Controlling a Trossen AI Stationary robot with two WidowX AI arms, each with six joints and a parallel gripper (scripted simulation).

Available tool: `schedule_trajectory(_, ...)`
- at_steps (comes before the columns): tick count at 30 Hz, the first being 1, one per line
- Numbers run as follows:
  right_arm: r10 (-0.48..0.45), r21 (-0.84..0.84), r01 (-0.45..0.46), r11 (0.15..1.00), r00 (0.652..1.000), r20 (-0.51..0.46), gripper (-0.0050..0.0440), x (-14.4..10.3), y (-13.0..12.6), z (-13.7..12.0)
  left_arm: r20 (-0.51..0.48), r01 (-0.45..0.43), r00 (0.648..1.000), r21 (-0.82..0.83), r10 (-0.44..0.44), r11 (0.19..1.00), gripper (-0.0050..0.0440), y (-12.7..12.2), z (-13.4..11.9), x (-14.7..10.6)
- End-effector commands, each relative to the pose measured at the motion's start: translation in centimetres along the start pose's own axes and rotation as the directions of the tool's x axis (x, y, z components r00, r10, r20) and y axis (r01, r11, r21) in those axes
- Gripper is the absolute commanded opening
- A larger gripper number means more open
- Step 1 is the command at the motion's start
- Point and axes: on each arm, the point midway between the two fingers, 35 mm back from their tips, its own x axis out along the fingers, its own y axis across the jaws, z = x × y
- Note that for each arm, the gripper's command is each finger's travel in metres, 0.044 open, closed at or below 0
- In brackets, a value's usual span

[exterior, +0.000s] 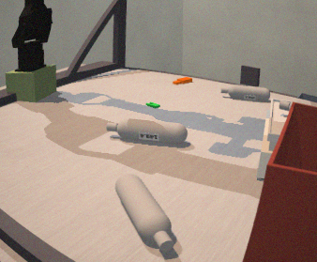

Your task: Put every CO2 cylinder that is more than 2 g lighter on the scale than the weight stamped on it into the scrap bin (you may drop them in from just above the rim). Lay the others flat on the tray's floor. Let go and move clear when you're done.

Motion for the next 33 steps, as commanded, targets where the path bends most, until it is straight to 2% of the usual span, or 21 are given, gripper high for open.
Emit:
schedule_trajectory(1, -0.003, 0.000, 0.003, 1.000, 1.000, 0.013, 0.0440, -3.4, -0.3, -1.6, -0.037, -0.012, 0.999, -0.045, 0.010, 0.999, 0.0254, 0.5, 2.6, -0.3)
schedule_trajectory(8, -0.011, 0.005, 0.011, 1.000, 1.000, 0.010, 0.0440, -6.9, -0.6, -5.1, -0.141, -0.038, 0.990, -0.133, 0.019, 0.990, 0.0254, 2.5, 6.9, 1.4)
schedule_trajectory(13, -0.015, 0.007, 0.014, 1.000, 1.000, 0.009, 0.0440, -8.2, -0.6, -6.8, -0.202, -0.046, 0.979, -0.185, 0.008, 0.982, 0.0254, 4.4, 9.4, 3.4)
schedule_trajectory(23, -0.015, 0.008, 0.015, 1.000, 1.000, 0.005, 0.0440, -8.2, -0.6, -7.1, -0.249, -0.048, 0.968, -0.220, -0.008, 0.974, 0.0254, 5.9, 10.8, 5.3)
schedule_trajectory(33, -0.016, 0.009, 0.016, 1.000, 1.000, 0.010, 0.0440, -8.2, -0.6, -6.7, -0.272, -0.052, 0.962, -0.219, -0.010, 0.974, 0.0254, 5.9, 10.0, 6.2)
